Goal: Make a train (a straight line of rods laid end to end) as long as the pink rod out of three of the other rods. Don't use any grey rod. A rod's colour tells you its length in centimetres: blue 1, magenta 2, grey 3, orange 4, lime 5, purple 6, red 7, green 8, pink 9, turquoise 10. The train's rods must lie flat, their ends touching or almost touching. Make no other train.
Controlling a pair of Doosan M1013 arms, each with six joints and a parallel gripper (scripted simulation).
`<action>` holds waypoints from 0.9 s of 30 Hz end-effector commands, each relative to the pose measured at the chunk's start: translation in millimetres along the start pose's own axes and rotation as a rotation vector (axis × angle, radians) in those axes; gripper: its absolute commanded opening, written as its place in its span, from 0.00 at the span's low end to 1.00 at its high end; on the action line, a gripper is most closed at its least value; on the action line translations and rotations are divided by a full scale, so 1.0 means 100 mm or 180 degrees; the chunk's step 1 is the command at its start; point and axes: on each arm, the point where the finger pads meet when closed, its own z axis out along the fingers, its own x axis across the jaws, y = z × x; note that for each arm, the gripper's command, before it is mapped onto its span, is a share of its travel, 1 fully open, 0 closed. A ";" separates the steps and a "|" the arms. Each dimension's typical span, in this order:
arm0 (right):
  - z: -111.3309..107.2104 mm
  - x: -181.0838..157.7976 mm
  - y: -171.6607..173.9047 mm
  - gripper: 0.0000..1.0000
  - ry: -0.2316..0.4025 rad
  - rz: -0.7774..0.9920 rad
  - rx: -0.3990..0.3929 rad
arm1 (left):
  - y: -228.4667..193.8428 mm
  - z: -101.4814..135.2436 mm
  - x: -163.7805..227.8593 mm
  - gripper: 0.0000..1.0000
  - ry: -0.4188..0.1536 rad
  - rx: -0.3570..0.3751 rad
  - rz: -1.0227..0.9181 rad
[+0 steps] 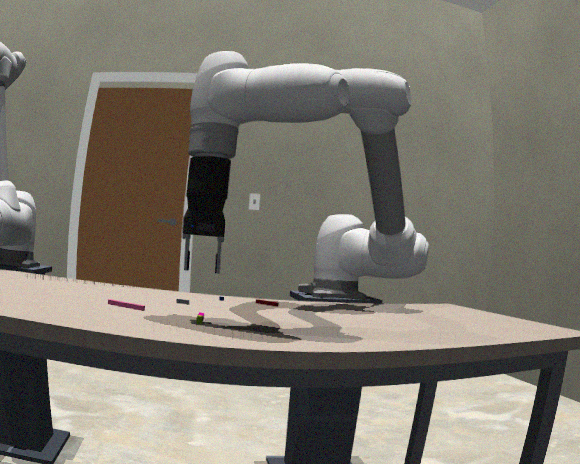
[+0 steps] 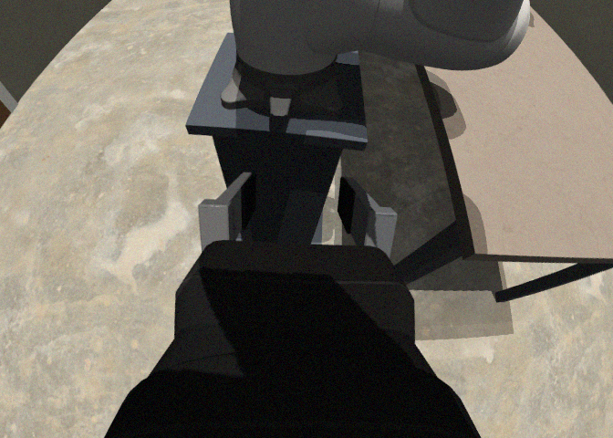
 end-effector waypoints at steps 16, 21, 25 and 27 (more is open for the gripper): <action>-0.01 0.00 0.00 1.00 0.0001 0.0000 -0.0003 | 0.00 -0.21 0.00 1.00 -0.0002 -0.0007 0.0000; -0.01 0.00 0.00 1.00 0.0001 0.0000 -0.0003 | 0.00 -0.36 0.00 1.00 -0.0002 -0.0007 0.0000; -0.01 0.00 0.00 1.00 0.0001 0.0000 -0.0003 | 0.00 -0.57 0.00 1.00 -0.0002 -0.0007 0.0000; -0.01 0.00 0.00 1.00 0.0001 0.0000 -0.0003 | 0.00 -0.67 0.00 1.00 -0.0002 -0.0007 0.0000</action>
